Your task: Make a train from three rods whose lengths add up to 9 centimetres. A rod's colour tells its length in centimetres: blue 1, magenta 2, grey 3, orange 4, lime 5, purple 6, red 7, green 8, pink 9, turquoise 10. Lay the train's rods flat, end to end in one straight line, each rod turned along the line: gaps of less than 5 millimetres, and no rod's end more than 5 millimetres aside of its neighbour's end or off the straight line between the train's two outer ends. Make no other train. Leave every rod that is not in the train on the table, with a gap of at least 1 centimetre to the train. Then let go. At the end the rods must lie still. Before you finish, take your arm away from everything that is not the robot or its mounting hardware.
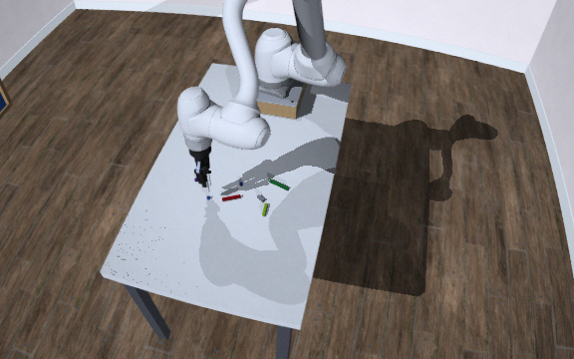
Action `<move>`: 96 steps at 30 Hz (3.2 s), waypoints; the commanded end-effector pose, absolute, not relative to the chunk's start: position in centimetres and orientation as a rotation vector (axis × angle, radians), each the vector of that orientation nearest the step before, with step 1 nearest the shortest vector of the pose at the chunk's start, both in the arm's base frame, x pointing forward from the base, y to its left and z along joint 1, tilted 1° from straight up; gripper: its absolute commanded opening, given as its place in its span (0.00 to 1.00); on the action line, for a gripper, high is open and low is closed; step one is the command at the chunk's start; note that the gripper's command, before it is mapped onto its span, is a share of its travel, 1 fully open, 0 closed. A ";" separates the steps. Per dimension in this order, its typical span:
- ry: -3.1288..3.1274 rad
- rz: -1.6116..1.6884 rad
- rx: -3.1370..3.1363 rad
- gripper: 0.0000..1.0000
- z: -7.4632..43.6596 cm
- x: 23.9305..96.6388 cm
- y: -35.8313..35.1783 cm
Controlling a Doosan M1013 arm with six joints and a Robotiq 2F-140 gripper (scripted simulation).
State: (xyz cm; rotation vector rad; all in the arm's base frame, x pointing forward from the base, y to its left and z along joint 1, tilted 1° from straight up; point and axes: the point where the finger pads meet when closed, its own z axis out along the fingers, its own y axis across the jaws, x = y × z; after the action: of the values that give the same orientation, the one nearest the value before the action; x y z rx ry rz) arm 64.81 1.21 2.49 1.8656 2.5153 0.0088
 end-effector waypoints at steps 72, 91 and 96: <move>2.515 0.009 1.866 0.15 -1.8 64.9 1.2; 2.515 0.009 1.866 0.15 -2.2 64.9 1.2; 2.515 0.009 1.866 0.15 -2.7 64.9 1.2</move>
State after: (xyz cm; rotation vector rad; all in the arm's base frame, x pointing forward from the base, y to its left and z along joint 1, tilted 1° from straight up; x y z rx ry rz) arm 64.88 1.21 -2.52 1.8656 2.5153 0.0087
